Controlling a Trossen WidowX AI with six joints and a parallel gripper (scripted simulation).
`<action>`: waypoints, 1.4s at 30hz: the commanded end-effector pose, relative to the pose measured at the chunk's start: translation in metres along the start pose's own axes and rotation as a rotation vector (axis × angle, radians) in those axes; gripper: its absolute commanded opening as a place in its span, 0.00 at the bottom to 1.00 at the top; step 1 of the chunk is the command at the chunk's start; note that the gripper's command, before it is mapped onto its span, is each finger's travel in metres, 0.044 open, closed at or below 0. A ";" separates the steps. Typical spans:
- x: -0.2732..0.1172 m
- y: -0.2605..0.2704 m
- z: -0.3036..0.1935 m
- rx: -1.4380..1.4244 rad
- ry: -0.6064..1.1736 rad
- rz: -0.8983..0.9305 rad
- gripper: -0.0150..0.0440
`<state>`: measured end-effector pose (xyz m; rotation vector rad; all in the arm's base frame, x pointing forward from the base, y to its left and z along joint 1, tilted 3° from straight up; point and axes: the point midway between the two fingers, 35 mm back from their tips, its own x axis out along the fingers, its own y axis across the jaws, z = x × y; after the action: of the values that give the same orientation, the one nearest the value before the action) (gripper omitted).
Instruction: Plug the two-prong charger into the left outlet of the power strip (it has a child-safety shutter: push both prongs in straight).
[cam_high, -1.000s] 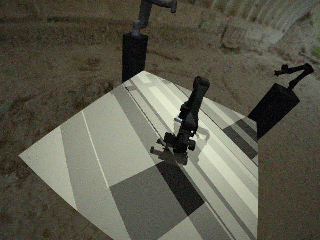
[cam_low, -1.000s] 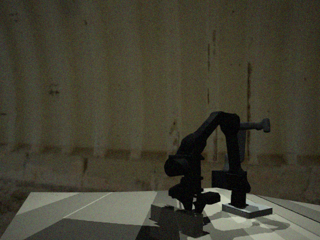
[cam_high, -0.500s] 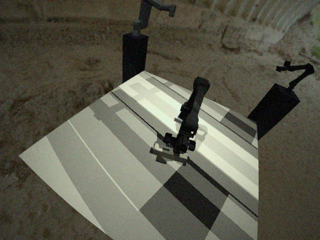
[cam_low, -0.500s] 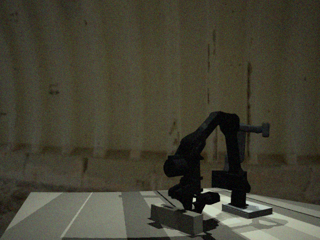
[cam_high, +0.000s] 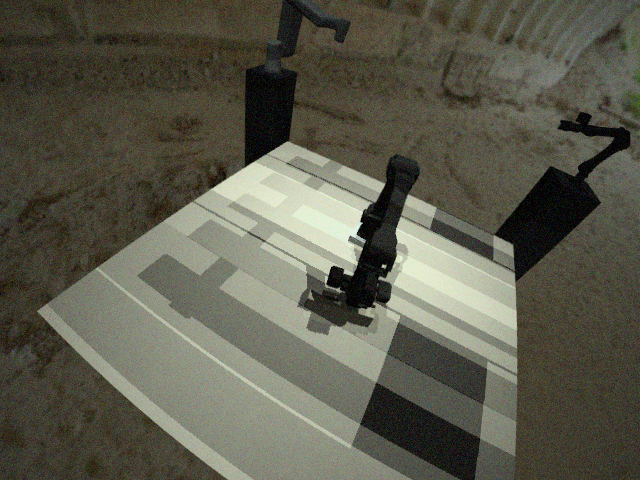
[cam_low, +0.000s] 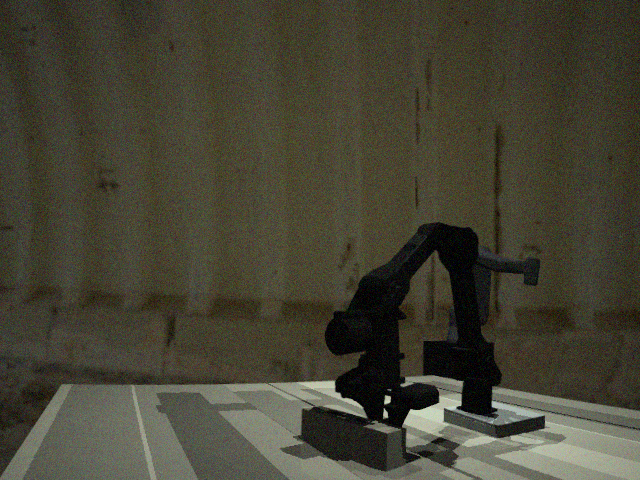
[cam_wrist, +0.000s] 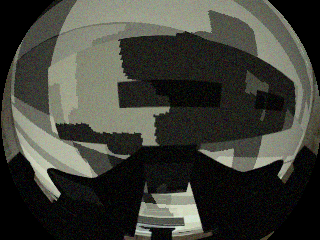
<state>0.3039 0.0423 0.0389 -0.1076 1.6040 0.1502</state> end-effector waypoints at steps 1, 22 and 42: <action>-0.001 0.001 0.009 0.000 -0.021 0.004 0.25; -0.001 0.001 0.015 0.000 -0.022 0.004 0.25; -0.001 0.001 0.012 0.000 -0.021 0.004 0.25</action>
<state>0.3093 0.0433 0.0387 -0.1072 1.6115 0.1494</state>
